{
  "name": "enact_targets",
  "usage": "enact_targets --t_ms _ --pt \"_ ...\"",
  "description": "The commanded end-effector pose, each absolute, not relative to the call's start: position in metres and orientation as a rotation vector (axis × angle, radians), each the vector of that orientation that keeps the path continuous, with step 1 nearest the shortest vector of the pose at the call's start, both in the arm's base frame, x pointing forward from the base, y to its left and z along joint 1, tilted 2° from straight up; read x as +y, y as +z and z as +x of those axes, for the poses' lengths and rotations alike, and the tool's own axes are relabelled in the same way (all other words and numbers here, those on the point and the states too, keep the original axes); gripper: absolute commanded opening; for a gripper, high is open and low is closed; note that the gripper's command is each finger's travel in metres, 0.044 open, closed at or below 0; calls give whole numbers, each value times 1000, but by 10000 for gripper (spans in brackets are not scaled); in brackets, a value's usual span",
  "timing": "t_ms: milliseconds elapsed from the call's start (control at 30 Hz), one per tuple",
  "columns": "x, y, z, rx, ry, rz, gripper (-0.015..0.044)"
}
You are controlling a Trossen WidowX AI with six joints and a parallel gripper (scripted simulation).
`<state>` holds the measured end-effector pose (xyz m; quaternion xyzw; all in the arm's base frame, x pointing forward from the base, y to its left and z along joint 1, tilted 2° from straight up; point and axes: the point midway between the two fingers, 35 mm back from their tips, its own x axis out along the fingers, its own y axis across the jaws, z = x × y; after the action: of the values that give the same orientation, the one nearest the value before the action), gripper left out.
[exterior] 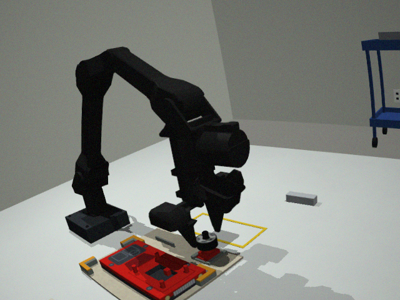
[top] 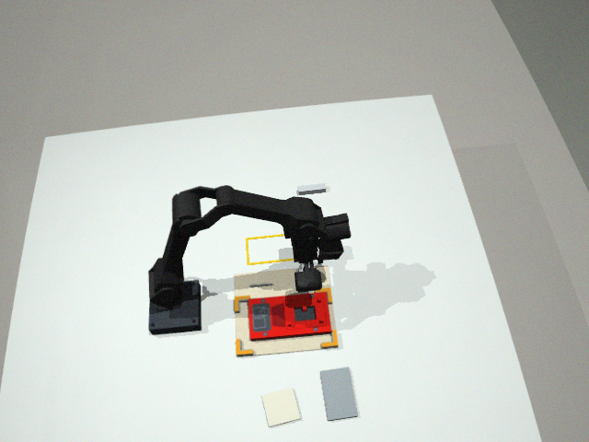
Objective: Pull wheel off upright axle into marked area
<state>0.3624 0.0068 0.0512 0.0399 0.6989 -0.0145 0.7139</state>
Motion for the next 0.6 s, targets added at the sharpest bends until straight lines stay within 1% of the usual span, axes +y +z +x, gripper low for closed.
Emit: enact_targets --t_ms 0,33,167,433,567 --pt "6 43 363 1541 -33 82 300" --pt "6 43 363 1541 -33 82 300" --pt "7 44 361 1556 -33 88 195" --pt "7 44 361 1556 -33 88 142" --pt "7 45 361 1556 -33 88 37"
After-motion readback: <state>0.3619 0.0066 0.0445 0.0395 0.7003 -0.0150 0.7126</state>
